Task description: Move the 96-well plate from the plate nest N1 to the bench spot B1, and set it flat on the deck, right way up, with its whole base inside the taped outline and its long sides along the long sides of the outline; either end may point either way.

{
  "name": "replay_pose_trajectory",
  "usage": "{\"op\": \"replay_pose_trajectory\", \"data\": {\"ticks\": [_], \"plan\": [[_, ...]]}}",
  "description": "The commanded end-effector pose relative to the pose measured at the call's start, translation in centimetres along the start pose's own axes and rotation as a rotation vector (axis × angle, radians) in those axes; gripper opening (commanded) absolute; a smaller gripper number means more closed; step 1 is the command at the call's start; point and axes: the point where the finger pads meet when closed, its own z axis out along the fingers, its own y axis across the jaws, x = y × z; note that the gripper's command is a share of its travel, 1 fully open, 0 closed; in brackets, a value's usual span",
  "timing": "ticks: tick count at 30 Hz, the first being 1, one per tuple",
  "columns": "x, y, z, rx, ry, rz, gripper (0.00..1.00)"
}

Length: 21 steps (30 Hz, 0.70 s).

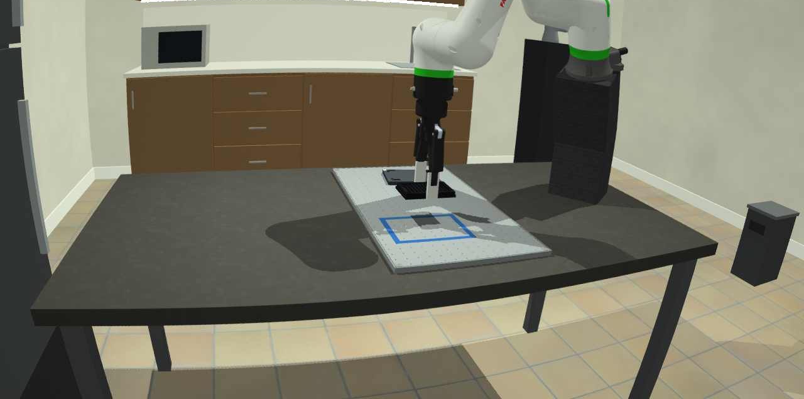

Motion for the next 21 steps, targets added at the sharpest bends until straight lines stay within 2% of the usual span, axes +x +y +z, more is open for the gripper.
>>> {"op": "replay_pose_trajectory", "data": {"ticks": [1, 21], "plan": [[0.2, -1.0, 0.0, -0.001, 0.0, 0.0, 0.0], [1.4, -6.2, 0.2, -0.001, 0.0, 0.0, 0.0]]}}
